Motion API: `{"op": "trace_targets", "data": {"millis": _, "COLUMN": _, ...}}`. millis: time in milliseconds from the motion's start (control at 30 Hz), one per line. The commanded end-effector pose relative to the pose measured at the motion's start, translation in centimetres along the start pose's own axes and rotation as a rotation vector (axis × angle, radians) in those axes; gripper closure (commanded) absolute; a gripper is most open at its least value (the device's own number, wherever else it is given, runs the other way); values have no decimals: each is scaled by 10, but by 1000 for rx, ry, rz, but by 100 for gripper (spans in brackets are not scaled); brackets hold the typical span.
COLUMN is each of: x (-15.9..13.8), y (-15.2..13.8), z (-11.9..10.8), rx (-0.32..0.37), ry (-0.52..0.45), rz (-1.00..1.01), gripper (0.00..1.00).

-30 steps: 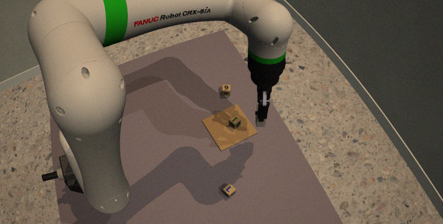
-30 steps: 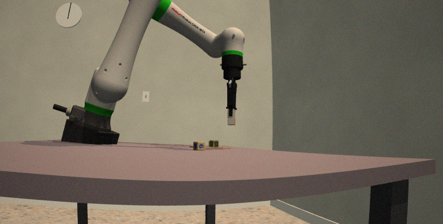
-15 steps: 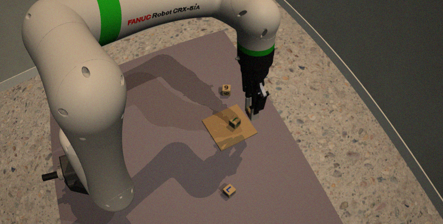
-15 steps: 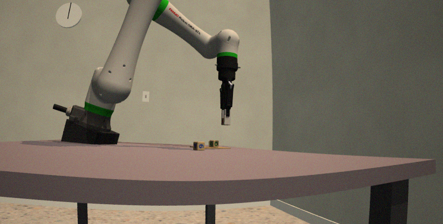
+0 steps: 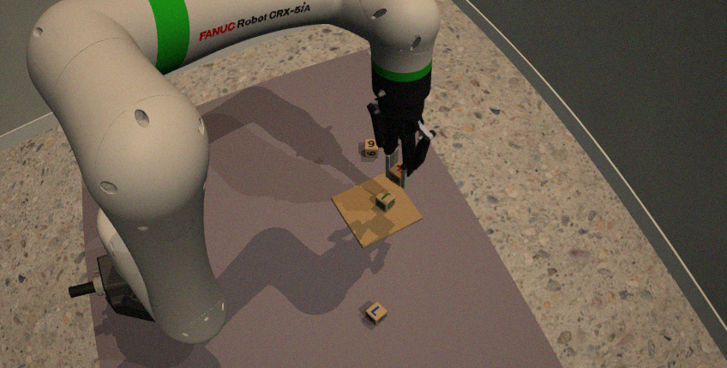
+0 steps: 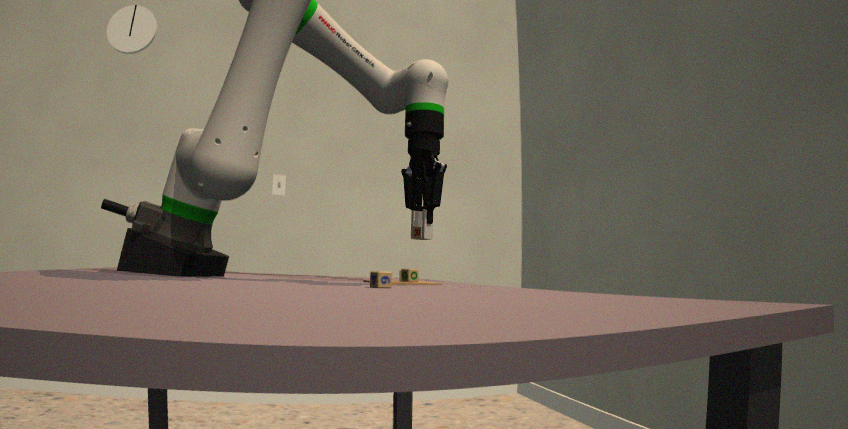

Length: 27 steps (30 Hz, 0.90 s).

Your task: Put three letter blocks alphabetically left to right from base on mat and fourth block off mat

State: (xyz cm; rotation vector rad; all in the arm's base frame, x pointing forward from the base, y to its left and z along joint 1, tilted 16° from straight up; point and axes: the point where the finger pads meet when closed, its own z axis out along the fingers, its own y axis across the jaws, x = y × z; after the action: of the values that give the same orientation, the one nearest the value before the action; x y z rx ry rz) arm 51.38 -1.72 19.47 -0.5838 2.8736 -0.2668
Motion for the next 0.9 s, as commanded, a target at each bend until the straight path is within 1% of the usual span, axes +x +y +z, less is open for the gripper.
{"op": "trace_targets", "data": {"millis": 0, "x": 0, "y": 10, "z": -1, "rx": -4, "ry": -2, "rz": -139, "gripper": 84}}
{"op": "trace_targets", "data": {"millis": 100, "x": 1, "y": 17, "z": -1, "rx": -4, "ry": -2, "rz": -235, "gripper": 84}}
{"op": "trace_targets", "data": {"millis": 167, "x": 1, "y": 17, "z": -1, "rx": -4, "ry": -2, "rz": -235, "gripper": 84}}
{"op": "trace_targets", "data": {"millis": 200, "x": 1, "y": 23, "z": -1, "rx": -4, "ry": -2, "rz": -329, "gripper": 84}}
{"op": "trace_targets", "data": {"millis": 667, "x": 5, "y": 53, "z": -2, "rx": -1, "ry": -4, "rz": -763, "gripper": 84}}
{"op": "trace_targets", "data": {"millis": 733, "x": 5, "y": 53, "z": -2, "rx": -1, "ry": -4, "rz": -763, "gripper": 84}}
{"op": "trace_targets", "data": {"millis": 767, "x": 6, "y": 58, "z": -2, "rx": 0, "ry": -4, "rz": -838, "gripper": 84}}
{"op": "trace_targets", "data": {"millis": 867, "x": 7, "y": 64, "z": -2, "rx": 1, "ry": -4, "rz": -933, "gripper": 84}}
